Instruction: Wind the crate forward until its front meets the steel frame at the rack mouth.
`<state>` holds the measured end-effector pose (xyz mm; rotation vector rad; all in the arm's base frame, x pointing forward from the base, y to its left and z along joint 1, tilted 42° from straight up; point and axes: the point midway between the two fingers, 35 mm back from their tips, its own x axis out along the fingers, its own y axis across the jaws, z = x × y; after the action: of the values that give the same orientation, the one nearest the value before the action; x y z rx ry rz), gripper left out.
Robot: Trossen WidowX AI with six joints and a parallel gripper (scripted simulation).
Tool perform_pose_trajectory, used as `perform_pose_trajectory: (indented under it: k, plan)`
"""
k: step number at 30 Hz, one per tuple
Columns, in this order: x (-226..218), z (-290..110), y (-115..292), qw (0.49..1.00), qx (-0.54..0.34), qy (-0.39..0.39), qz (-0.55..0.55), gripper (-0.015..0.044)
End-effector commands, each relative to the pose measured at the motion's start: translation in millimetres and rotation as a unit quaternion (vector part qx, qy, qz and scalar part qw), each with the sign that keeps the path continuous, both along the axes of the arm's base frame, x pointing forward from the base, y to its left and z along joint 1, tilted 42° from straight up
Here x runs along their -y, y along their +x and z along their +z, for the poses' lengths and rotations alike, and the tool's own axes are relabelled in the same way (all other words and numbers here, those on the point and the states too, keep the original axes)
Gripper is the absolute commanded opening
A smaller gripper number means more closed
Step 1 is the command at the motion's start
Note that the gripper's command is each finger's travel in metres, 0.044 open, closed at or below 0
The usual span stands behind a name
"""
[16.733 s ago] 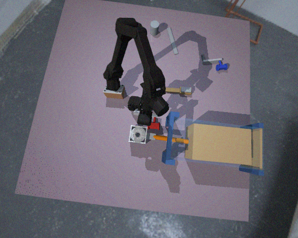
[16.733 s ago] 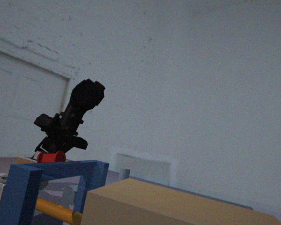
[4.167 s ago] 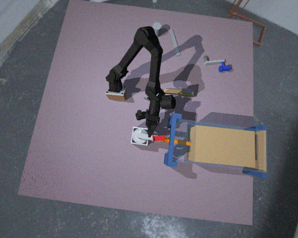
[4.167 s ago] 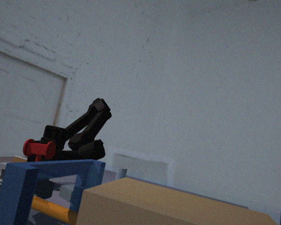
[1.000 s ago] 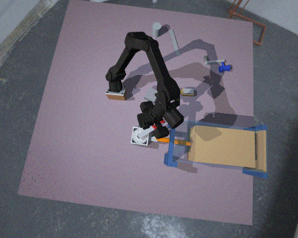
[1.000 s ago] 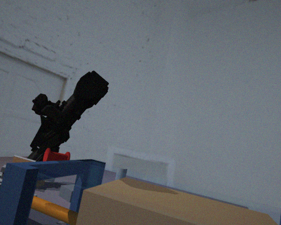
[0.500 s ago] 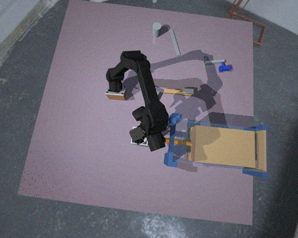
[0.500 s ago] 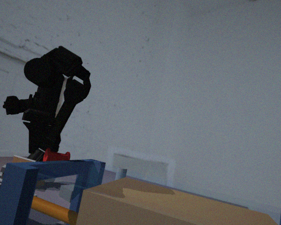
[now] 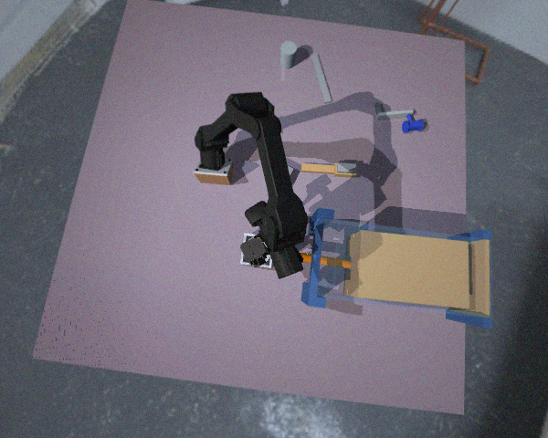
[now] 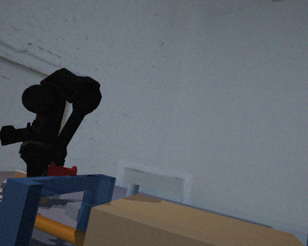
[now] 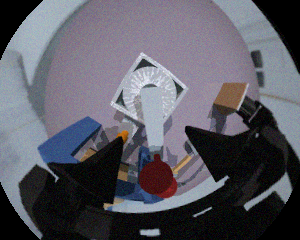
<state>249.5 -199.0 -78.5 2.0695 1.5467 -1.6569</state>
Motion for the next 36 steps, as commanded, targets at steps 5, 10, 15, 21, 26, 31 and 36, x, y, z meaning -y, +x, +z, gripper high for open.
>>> perform_pose_trajectory:
  k: [5, 10, 15, 21, 26, 31, 36]
  plan:
    - [-8.3, -7.9, -0.8, 1.000, -0.001, 0.002, -0.003, 0.0440]
    - [-12.9, -13.3, -1.4, 1.000, -0.001, 0.002, -0.003, 0.0440]
    - [-16.7, -17.5, -1.8, 1.000, -0.001, 0.002, -0.003, 0.0440]
    - [-11.9, -14.8, -0.2, 1.000, 0.004, -0.001, -0.005, 0.0387]
    - [-11.9, -14.8, -0.2, 1.000, 0.004, -0.001, -0.005, 0.0256]
    - [-11.9, -14.8, -0.2, 1.000, 0.004, -0.001, -0.005, 0.0125]
    - [-11.9, -14.8, -0.2, 1.000, 0.004, -0.001, -0.005, 0.0092]
